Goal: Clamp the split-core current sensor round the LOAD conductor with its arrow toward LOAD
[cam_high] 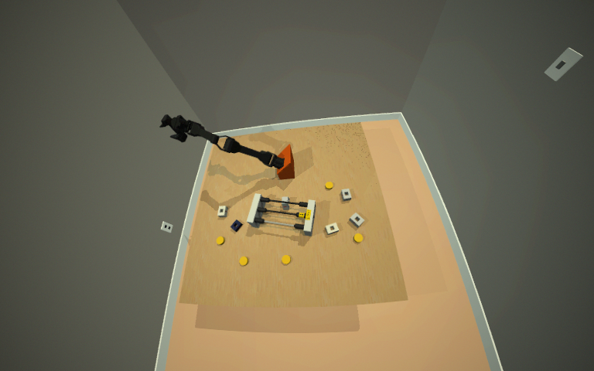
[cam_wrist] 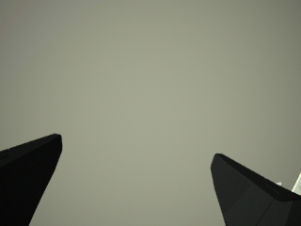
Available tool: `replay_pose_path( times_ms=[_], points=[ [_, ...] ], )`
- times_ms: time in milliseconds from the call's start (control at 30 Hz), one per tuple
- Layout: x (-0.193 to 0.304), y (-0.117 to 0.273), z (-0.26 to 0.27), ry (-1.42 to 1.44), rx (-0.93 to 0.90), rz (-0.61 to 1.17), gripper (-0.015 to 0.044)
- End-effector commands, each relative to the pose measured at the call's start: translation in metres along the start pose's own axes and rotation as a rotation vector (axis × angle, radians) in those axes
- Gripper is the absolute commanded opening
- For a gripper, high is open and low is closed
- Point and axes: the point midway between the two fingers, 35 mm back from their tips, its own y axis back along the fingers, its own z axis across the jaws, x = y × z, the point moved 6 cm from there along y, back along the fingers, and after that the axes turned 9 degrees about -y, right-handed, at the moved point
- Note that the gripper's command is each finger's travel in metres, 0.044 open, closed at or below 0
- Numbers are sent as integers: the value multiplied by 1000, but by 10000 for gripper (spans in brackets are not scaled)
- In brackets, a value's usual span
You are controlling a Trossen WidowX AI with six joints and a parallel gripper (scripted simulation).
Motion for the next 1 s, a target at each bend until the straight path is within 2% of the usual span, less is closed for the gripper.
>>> replay_pose_path(
  times_ms=[0, 267, 500, 733, 967],
  points=[
    [21, -4, -32, 31, 29, 64, 440],
    [78, 1, -102, 95, 111, 225, 440],
    [141, 28, -155, 180, 173, 411, 440],
    [211, 82, -201, 324, 191, 652, 440],
    [273, 162, -228, 492, 123, 939, 440]
  ],
)
